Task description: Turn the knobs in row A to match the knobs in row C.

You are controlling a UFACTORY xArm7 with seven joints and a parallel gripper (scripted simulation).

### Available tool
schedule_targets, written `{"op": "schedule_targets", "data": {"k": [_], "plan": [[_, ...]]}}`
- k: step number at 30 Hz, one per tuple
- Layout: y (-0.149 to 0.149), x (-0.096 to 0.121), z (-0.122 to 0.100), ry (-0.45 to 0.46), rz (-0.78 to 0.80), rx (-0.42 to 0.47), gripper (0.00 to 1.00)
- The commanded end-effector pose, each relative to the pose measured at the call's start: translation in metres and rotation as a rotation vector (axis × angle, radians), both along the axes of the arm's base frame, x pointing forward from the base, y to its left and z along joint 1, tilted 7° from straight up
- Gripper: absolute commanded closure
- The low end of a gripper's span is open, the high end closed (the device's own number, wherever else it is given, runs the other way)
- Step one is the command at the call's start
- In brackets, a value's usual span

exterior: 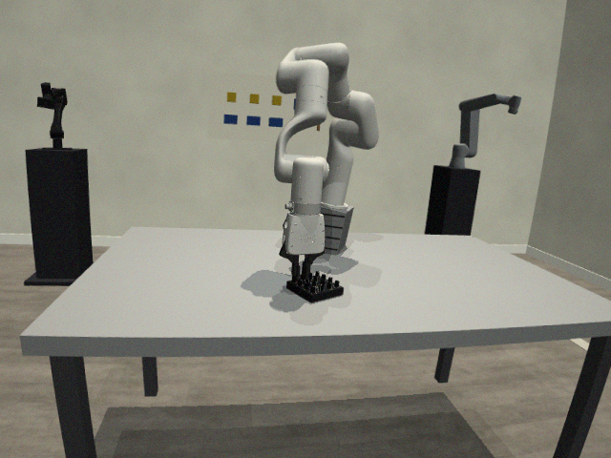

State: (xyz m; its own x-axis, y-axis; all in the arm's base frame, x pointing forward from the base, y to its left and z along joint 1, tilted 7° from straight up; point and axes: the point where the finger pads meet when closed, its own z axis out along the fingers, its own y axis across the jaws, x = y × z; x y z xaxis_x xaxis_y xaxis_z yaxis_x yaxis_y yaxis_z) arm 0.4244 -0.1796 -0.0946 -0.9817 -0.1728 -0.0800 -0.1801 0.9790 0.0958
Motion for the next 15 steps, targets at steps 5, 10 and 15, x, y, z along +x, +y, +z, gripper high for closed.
{"op": "schedule_targets", "data": {"k": [5, 10, 15], "plan": [[-0.0009, 0.0014, -0.0002, -0.003, 0.000, -0.002, 0.81], [-0.0007, 0.0015, -0.0019, -0.003, 0.000, -0.002, 0.81], [-0.0003, 0.0018, -0.0055, -0.003, 0.000, -0.002, 0.81]]}}
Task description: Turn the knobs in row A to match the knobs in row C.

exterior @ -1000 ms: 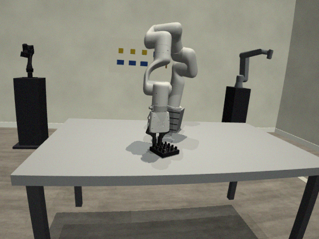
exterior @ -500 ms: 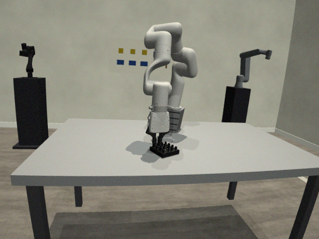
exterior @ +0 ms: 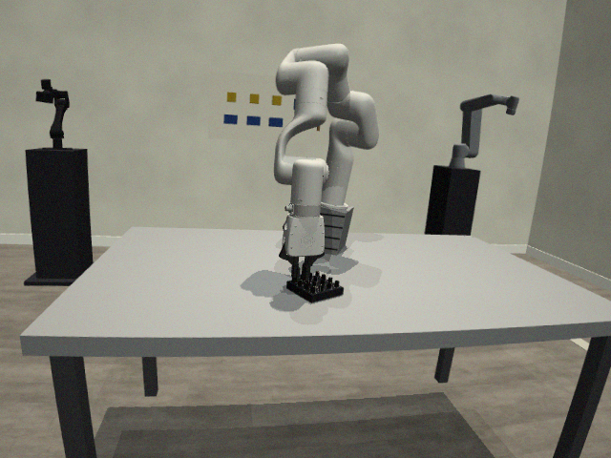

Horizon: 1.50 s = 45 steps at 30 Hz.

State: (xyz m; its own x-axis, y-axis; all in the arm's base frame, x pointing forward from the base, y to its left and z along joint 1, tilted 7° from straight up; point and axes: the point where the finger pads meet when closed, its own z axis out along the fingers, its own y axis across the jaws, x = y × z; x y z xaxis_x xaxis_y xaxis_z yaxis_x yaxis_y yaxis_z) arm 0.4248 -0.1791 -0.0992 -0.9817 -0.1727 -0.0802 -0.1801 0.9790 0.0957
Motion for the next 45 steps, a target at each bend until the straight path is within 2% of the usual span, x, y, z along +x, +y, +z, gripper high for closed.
{"op": "schedule_targets", "data": {"k": [1, 45], "plan": [[-0.0007, 0.0014, -0.0016, -0.003, 0.000, -0.002, 0.81], [-0.0002, 0.0017, -0.0061, -0.003, 0.000, -0.002, 0.81]]}}
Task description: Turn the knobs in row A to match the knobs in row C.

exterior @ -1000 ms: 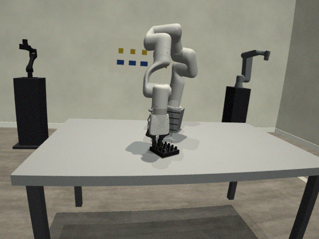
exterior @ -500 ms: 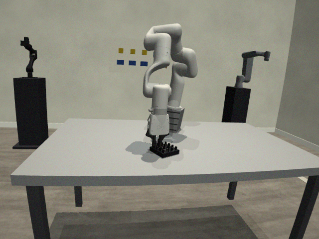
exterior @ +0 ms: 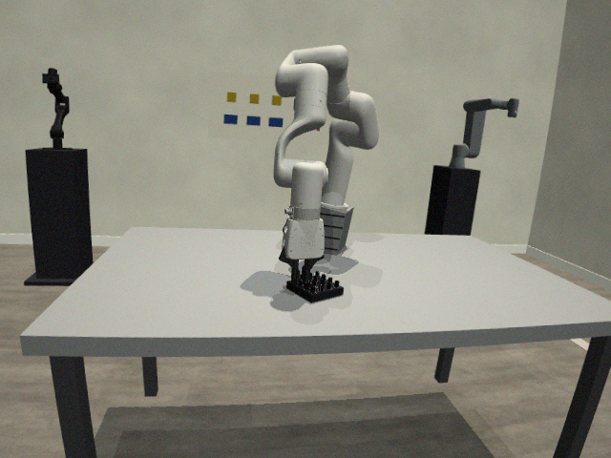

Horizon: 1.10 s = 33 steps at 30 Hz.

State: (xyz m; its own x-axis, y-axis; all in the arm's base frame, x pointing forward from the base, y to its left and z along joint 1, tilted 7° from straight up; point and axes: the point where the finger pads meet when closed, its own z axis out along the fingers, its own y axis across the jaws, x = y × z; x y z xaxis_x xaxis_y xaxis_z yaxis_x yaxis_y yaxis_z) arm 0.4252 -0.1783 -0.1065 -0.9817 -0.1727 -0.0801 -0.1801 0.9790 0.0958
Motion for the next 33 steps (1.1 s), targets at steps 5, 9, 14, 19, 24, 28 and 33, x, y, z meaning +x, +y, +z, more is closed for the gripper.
{"op": "schedule_targets", "data": {"k": [5, 9, 14, 19, 24, 28, 33], "plan": [[-0.0010, 0.0013, 0.0012, -0.003, 0.000, -0.002, 0.81], [-0.0010, 0.0013, 0.0012, -0.003, 0.000, -0.002, 0.92], [-0.0010, 0.0013, 0.0012, -0.003, 0.000, -0.002, 0.92], [-0.0010, 0.0013, 0.0012, -0.003, 0.000, -0.002, 0.92], [-0.0010, 0.0013, 0.0012, -0.003, 0.000, -0.002, 0.92], [-0.0010, 0.0013, 0.0012, -0.003, 0.000, -0.002, 0.92], [-0.0010, 0.0013, 0.0012, -0.003, 0.000, -0.002, 0.92]]}}
